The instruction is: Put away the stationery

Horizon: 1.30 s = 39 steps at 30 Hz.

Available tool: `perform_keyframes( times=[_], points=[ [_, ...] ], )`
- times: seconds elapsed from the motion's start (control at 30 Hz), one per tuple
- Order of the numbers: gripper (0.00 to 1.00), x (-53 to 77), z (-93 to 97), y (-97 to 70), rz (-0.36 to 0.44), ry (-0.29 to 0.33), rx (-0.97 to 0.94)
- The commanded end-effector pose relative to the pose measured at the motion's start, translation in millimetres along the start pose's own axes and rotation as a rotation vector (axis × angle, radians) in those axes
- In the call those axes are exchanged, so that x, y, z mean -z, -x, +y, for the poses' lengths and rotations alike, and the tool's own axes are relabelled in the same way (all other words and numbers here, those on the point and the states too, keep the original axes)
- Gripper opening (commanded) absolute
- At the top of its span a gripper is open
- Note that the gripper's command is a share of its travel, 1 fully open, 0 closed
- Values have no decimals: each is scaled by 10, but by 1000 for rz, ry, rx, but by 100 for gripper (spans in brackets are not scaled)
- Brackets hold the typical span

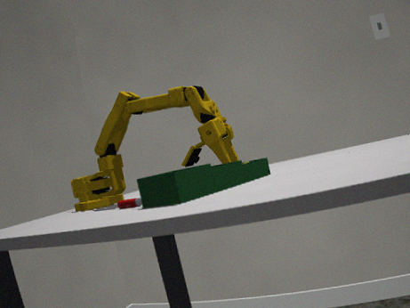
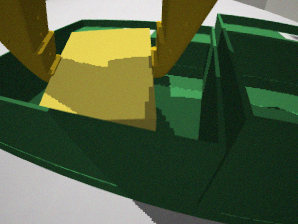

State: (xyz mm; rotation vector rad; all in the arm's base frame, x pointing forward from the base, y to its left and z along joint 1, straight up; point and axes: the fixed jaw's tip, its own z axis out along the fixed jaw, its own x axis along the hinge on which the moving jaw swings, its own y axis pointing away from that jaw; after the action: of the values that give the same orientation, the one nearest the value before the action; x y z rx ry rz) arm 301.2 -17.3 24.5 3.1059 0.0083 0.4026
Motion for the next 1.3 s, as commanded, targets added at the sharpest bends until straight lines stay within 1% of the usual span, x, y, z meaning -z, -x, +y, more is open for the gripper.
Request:
perform_keyframes(
  times=[0.0,0.1,0.17,0.33,0.47,0.6,0.87,1.0,1.23,1.27],
  points=[
    [10,197,29,-139,90,5,0],
    [16,197,29,-139,90,5,0],
    [16,197,29,-139,90,5,0],
    [25,197,29,-139,90,5,0],
    [30,197,29,-139,90,5,0],
    [32,197,29,-139,90,5,0],
    [32,207,29,-140,90,5,0],
    [32,258,29,-144,90,5,0],
    [32,446,29,-147,90,5,0],
    [32,446,29,-147,90,5,0]
  ],
)
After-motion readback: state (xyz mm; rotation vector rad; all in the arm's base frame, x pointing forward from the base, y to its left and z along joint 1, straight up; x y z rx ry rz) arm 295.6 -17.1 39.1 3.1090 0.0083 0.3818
